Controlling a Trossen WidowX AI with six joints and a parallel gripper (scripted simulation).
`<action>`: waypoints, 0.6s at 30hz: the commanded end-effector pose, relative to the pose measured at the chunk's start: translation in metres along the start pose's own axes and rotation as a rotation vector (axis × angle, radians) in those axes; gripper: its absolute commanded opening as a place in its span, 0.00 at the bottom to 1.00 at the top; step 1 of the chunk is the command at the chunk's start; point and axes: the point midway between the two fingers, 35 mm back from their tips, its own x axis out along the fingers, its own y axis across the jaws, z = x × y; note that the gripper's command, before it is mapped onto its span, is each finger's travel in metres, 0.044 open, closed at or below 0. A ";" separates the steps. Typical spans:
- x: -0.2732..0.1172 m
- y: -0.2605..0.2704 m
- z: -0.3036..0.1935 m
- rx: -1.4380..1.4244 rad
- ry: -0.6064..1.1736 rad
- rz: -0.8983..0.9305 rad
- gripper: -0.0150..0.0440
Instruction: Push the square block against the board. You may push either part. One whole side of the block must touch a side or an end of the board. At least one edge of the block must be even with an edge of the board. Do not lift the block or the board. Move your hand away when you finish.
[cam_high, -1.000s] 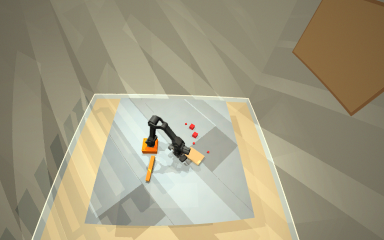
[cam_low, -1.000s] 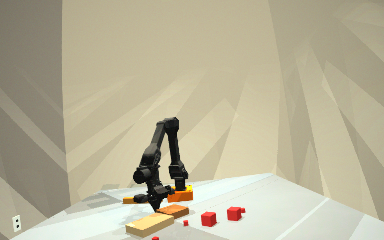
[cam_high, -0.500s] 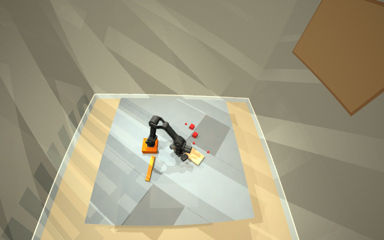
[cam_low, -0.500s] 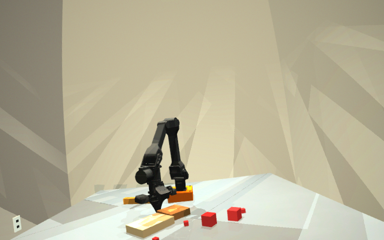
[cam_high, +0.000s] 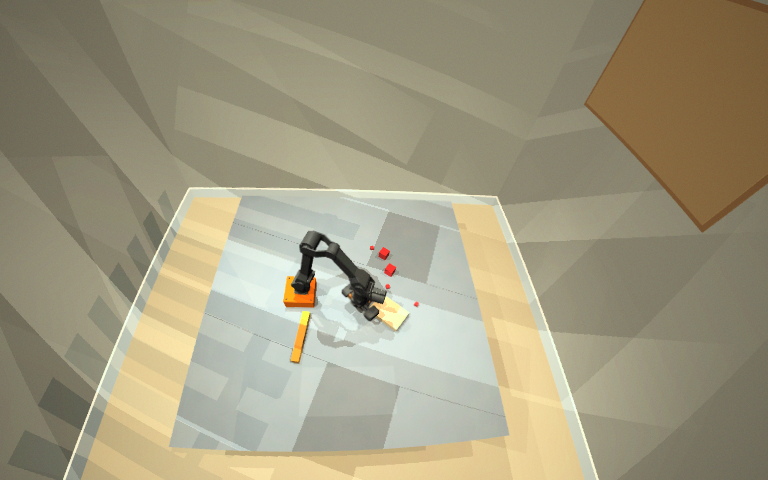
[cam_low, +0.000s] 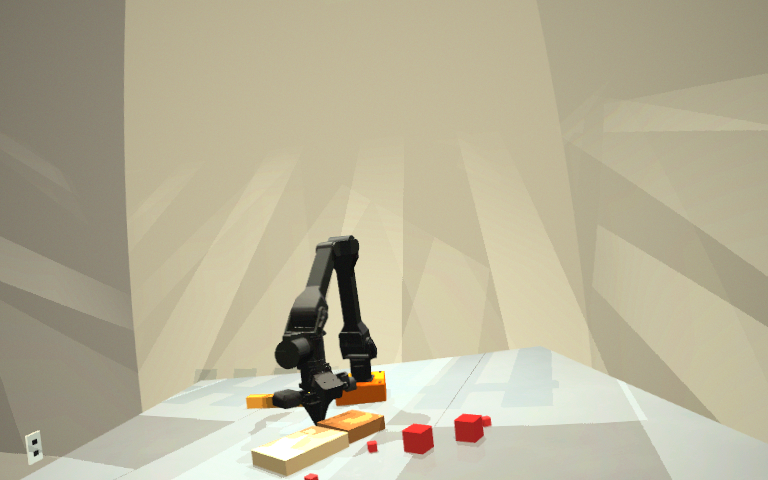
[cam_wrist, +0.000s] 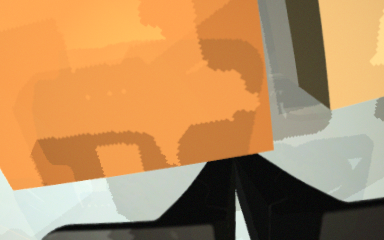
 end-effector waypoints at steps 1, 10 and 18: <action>0.000 -0.001 0.007 0.001 -0.004 0.000 0.25; 0.000 -0.001 0.016 0.001 -0.005 0.000 0.25; 0.000 0.000 0.022 0.001 -0.006 0.000 0.25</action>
